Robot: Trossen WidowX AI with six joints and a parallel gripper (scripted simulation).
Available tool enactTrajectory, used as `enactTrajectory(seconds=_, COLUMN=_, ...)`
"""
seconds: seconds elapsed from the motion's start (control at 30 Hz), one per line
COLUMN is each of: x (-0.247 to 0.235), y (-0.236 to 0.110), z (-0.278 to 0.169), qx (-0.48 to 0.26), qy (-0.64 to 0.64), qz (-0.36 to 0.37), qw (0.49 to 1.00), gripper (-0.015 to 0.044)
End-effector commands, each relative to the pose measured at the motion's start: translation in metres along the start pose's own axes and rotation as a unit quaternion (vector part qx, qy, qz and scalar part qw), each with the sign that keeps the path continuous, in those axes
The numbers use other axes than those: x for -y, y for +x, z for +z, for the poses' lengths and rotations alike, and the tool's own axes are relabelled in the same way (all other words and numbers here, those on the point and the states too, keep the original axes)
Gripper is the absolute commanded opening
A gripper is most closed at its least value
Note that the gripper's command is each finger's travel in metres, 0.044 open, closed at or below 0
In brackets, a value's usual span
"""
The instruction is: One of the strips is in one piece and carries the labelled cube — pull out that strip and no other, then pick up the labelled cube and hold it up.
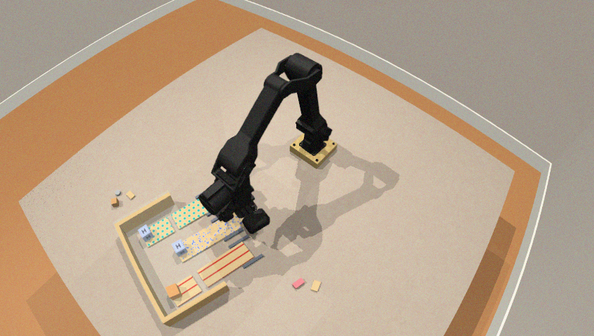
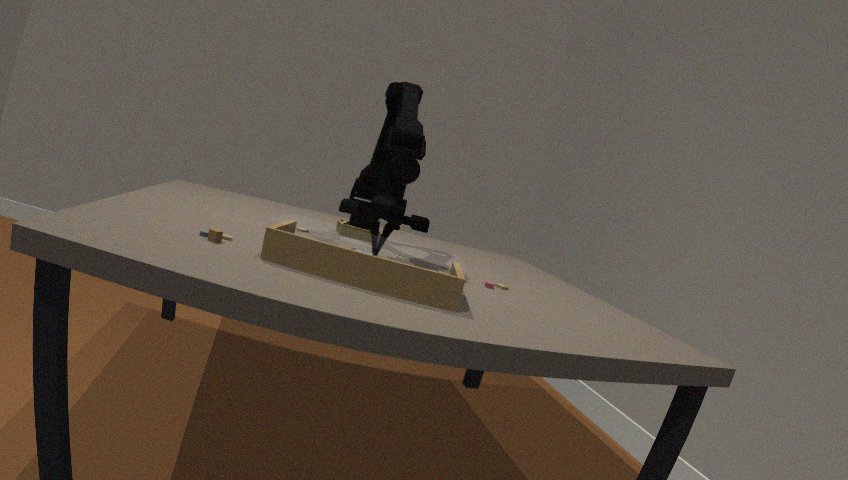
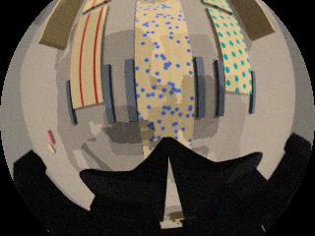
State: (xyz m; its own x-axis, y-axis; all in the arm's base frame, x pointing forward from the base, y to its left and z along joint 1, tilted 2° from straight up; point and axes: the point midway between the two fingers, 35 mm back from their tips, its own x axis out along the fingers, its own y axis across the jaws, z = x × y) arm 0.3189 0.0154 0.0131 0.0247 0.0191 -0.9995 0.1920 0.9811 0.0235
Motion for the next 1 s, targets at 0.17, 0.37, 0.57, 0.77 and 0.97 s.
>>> enactTrajectory(seconds=0.17, x=0.001, y=0.004, z=-0.018, qx=-0.011, qy=0.003, qz=-0.002, qw=1.000, gripper=0.0000)
enactTrajectory(seconds=0.37, x=0.001, y=0.004, z=-0.027, qx=-0.011, qy=0.003, qz=-0.002, qw=1.000, gripper=0.0000)
enactTrajectory(seconds=0.57, x=0.001, y=0.004, z=-0.037, qx=-0.011, qy=0.003, qz=-0.002, qw=1.000, gripper=0.0000)
enactTrajectory(seconds=0.77, x=0.001, y=0.004, z=-0.046, qx=-0.012, qy=0.003, qz=-0.002, qw=1.000, gripper=0.0000)
enactTrajectory(seconds=0.97, x=0.001, y=0.004, z=-0.056, qx=-0.012, qy=0.003, qz=-0.002, qw=1.000, gripper=0.0000)
